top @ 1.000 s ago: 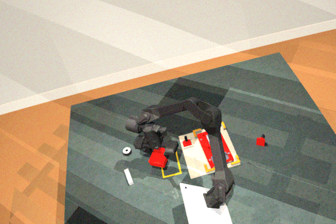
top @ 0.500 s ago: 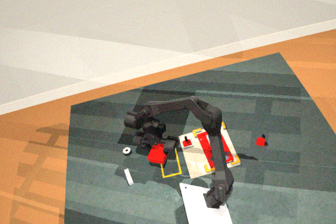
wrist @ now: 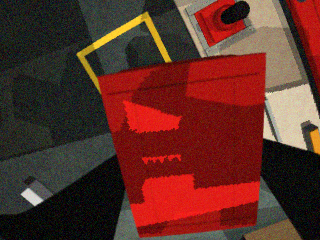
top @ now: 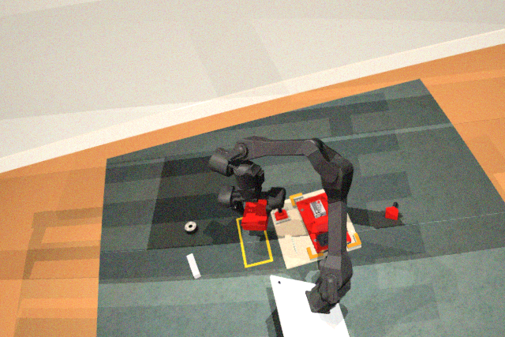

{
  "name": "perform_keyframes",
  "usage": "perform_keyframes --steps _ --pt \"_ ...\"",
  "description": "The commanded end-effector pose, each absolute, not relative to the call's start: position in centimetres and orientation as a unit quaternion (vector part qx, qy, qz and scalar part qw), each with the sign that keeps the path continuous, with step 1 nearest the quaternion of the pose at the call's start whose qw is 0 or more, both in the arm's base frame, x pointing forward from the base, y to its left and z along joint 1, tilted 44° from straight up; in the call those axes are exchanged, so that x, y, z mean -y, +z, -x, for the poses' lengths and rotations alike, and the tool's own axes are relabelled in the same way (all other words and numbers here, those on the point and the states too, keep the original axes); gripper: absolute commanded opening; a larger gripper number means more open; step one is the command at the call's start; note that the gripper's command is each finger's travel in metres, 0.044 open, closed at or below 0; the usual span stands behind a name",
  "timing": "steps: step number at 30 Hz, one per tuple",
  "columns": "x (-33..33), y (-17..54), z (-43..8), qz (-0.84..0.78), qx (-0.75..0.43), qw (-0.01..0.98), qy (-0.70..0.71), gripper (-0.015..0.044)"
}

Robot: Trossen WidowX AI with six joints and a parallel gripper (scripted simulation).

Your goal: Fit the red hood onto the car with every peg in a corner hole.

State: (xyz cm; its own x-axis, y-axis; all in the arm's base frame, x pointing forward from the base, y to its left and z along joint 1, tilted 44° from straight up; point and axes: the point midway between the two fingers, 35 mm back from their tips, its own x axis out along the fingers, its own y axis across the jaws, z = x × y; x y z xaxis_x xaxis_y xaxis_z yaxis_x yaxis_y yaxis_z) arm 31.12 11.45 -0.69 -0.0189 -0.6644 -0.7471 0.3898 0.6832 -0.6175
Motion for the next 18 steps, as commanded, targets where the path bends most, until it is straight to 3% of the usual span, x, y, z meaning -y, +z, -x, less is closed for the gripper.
perform_keyframes --steps 1,18 --pt "-9.8 1.1 -31.8 0.135 -0.613 0.689 -0.363 0.0000" --pt "-3.4 7.1 -33.0 0.206 -0.646 0.671 -0.300 0.0000"
